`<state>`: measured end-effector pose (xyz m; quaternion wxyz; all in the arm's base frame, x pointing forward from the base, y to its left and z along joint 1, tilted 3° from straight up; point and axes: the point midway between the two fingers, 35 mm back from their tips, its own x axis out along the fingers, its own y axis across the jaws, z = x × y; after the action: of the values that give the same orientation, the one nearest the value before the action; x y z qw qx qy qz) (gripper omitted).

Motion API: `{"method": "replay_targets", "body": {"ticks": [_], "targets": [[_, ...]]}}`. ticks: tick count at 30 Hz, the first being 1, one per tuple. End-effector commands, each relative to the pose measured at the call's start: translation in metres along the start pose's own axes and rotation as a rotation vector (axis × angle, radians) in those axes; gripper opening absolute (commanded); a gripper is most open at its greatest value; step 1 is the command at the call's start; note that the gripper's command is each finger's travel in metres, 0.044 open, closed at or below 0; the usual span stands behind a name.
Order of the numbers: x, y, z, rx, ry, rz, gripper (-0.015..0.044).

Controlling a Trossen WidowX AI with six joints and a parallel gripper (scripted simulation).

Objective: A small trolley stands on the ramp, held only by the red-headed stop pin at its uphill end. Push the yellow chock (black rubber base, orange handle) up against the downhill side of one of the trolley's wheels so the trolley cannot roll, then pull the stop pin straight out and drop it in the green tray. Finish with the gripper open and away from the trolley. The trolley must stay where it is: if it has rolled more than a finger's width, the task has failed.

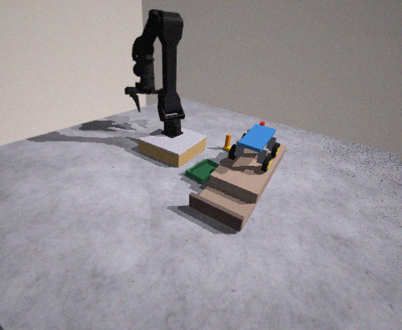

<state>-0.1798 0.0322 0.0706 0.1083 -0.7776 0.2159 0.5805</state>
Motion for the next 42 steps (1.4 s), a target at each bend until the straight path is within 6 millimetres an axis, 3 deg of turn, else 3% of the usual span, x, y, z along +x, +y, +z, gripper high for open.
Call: {"method": "replay_targets", "body": {"ticks": [1,8,25,42], "targets": [[0.000,-0.001,0.000,0.009,-0.001,0.001,0.0374],[-0.007,-0.030,0.009,0.333,-0.033,0.041,0.0190],[-0.018,-0.117,0.006,1.162,-0.085,0.156,0.0190],[-0.018,-0.199,-0.033,2.041,-0.087,0.291,0.0190]]}}
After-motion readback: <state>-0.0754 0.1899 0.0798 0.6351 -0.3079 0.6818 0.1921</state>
